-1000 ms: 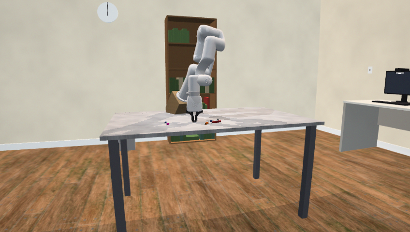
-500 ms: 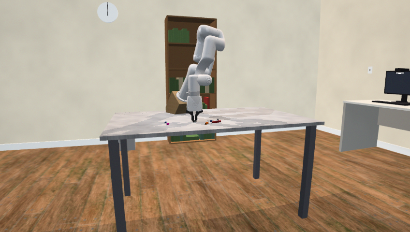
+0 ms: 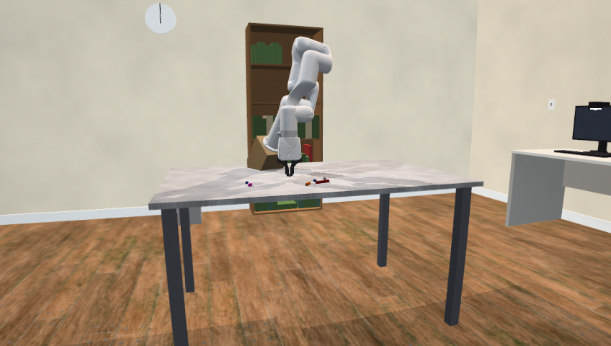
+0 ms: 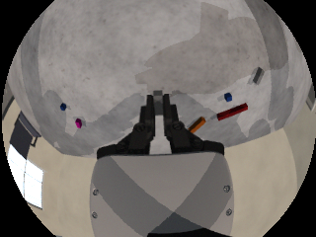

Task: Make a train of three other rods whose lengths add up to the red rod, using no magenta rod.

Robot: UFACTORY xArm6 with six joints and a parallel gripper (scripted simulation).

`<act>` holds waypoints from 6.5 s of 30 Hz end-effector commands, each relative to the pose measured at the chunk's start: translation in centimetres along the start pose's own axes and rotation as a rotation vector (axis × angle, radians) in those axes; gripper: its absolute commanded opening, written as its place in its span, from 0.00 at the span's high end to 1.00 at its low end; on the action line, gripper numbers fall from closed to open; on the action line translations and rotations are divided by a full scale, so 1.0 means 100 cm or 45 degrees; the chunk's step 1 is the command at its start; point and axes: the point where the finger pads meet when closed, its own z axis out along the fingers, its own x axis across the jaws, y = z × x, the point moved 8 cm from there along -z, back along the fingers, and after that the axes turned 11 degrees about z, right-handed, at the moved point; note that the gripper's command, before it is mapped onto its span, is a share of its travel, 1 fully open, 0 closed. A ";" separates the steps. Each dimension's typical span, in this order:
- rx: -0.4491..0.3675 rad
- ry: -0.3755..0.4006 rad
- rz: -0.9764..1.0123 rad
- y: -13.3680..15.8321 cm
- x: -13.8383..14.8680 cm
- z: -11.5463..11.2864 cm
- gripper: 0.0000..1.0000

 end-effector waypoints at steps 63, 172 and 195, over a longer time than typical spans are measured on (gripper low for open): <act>0.063 0.001 -0.944 0.038 -0.086 -0.074 0.96; 0.021 0.005 -1.518 0.047 -0.159 0.013 0.96; 0.021 0.005 -1.518 0.048 -0.160 0.013 0.96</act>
